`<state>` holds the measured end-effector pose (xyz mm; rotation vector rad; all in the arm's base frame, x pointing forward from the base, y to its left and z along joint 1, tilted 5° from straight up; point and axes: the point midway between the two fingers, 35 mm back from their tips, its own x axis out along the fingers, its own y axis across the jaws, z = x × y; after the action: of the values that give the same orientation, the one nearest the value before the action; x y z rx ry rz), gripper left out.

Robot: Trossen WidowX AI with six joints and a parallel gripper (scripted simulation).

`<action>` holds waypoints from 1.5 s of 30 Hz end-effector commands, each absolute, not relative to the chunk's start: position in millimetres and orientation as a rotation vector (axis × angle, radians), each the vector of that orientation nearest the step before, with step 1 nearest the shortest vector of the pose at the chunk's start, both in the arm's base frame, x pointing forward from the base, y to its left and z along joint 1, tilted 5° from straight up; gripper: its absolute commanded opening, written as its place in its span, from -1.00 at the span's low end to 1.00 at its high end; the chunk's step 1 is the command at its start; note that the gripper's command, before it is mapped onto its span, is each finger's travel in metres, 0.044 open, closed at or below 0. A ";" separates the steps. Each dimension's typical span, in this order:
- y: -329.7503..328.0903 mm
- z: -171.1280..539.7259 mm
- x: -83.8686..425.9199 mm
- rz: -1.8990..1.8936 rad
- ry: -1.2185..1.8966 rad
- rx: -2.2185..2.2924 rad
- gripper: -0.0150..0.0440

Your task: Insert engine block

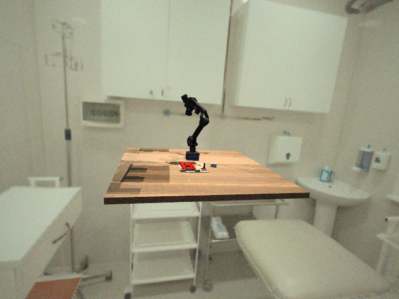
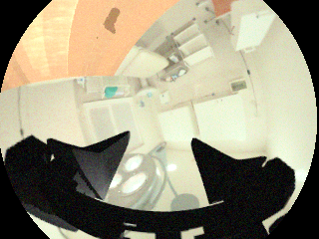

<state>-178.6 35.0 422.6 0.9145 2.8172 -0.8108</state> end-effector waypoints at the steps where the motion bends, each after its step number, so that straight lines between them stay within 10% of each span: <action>1: 35.0 422.6 -178.6 -0.811 2.817 0.915 0.95; 24: -153.5 368.3 -179.1 -1.120 2.447 0.058 1.00; 45: -279.4 296.6 -27.8 -0.980 1.881 -0.355 1.00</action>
<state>-61.0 -269.1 310.8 -0.3057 1.9669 -1.0425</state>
